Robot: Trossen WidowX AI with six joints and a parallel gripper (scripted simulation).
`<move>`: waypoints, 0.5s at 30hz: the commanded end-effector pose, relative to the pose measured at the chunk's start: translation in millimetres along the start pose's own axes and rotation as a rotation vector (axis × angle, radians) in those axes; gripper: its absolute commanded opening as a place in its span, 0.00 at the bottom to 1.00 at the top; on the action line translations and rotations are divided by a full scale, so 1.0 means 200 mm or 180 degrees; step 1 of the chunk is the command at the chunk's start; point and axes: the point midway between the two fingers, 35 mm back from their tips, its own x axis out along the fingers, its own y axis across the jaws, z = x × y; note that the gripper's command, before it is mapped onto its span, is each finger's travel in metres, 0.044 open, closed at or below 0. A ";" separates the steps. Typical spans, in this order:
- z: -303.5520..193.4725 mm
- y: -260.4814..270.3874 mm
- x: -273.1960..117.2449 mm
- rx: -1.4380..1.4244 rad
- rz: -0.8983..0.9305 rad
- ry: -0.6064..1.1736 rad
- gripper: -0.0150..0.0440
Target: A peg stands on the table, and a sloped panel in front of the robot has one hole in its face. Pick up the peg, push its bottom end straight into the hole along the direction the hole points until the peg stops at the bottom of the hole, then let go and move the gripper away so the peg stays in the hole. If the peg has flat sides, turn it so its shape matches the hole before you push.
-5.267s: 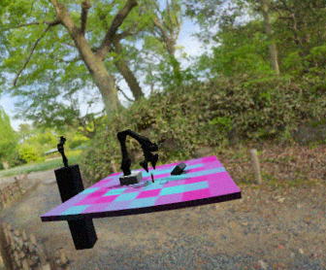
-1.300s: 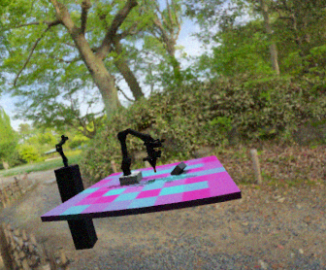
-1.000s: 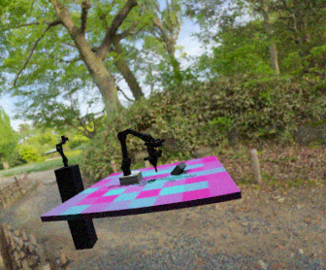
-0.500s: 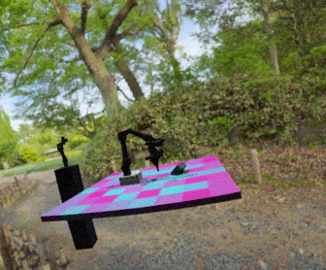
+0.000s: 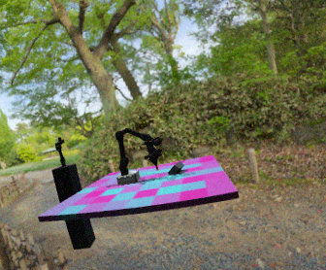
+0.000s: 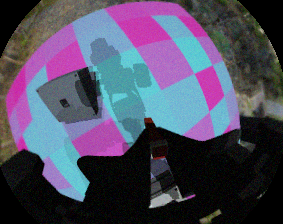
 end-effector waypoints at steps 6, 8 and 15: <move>0.01 0.06 -0.01 -0.0002 -0.0027 -0.0126 0.25; 0.01 0.07 -0.01 -0.0005 -0.0030 -0.0151 0.25; 0.02 0.12 -0.02 -0.0014 -0.0036 -0.0239 0.25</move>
